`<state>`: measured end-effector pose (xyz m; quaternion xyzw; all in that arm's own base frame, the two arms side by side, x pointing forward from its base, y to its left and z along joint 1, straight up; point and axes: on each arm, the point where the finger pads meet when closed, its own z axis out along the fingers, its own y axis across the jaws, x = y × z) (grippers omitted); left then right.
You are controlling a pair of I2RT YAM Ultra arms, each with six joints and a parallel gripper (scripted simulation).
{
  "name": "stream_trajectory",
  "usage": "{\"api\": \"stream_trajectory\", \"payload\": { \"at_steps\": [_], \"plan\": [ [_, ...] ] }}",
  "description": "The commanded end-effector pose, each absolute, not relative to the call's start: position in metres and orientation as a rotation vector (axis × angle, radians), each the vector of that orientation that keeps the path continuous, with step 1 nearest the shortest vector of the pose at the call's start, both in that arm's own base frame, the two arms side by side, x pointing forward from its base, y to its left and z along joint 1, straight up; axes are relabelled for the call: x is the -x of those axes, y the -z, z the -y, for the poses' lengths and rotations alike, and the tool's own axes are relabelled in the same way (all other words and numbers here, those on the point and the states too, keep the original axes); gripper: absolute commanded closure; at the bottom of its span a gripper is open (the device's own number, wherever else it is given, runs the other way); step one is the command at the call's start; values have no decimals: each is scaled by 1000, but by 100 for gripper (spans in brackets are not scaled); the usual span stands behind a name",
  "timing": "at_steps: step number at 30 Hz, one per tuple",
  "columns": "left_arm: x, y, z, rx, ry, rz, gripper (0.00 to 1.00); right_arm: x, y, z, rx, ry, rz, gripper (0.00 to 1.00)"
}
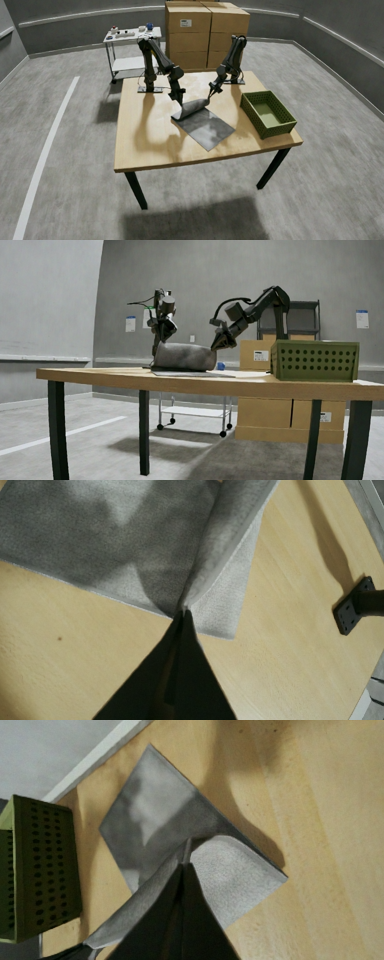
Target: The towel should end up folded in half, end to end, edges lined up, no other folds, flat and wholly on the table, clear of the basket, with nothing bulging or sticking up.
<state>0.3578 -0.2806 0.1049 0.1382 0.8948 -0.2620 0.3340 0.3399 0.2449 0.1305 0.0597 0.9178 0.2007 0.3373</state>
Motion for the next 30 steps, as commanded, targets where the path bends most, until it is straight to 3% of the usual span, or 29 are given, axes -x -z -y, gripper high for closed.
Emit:
{"api": "stream_trajectory", "payload": {
  "at_steps": [1, 17, 26, 27, 30],
  "plan": [
    [-372, -120, 279, -389, 683, -2304, 100, -368, -146, -259, -196, -557, -2319, 100],
    [-440, -97, 231, -125, 481, -2359, 100, -431, -107, -300, -80, -595, -2389, 100],
    [-449, -109, 231, -130, 478, -2338, 100, -445, -116, -305, -75, -609, -2355, 100],
    [-463, -89, 219, -109, 457, -2383, 100, -456, -89, -311, -103, -581, -2402, 100],
    [-464, -89, 217, -103, 444, -2382, 100, -456, -89, -311, -103, -581, -2402, 100]
  ]
}}
